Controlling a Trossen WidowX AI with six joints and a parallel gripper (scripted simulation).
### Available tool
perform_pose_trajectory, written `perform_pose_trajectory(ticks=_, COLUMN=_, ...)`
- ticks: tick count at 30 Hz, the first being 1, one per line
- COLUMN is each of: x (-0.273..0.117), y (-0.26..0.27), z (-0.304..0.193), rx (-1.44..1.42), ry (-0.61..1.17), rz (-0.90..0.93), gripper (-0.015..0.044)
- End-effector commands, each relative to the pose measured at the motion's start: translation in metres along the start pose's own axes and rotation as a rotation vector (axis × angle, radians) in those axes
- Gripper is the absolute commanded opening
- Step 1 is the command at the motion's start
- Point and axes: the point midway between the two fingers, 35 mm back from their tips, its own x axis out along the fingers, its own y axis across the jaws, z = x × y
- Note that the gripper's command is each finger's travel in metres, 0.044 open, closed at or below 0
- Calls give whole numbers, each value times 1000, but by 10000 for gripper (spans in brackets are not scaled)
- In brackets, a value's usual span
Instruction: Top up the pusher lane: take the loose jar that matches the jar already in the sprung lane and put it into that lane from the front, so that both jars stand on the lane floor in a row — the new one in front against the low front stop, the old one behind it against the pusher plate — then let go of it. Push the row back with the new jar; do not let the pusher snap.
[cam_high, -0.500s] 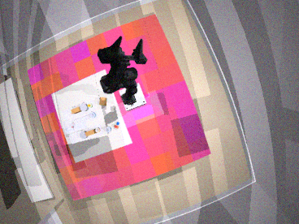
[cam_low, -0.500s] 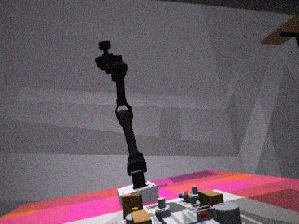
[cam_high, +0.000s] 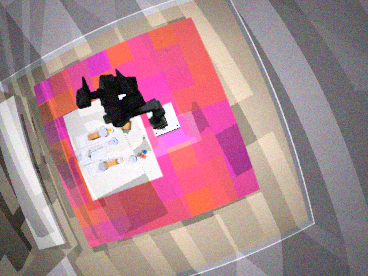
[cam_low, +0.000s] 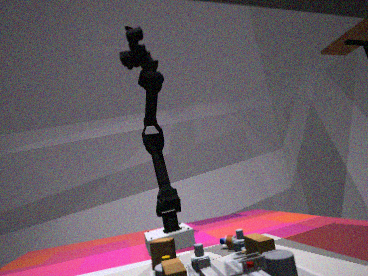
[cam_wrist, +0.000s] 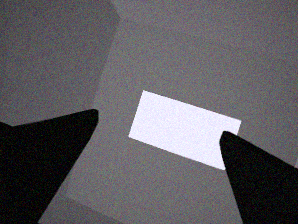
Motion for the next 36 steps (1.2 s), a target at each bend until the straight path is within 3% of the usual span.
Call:
perform_pose_trajectory(ticks=1, x=-15, y=-41, z=-19, rx=-49, ry=77, rz=-138, gripper=440)
perform_pose_trajectory(ticks=9, x=-77, y=-144, z=-58, rx=-185, ry=273, rz=-488, gripper=440)
perform_pose_trajectory(ticks=16, x=-156, y=-215, z=-86, rx=-294, ry=485, rz=-766, gripper=440)
perform_pose_trajectory(ticks=26, x=-312, y=-281, z=-111, rx=-381, ry=836, rz=-1171, gripper=440)
perform_pose_trajectory(ticks=36, x=-485, y=-286, z=-106, rx=-440, ry=1261, rz=-1552, gripper=440)
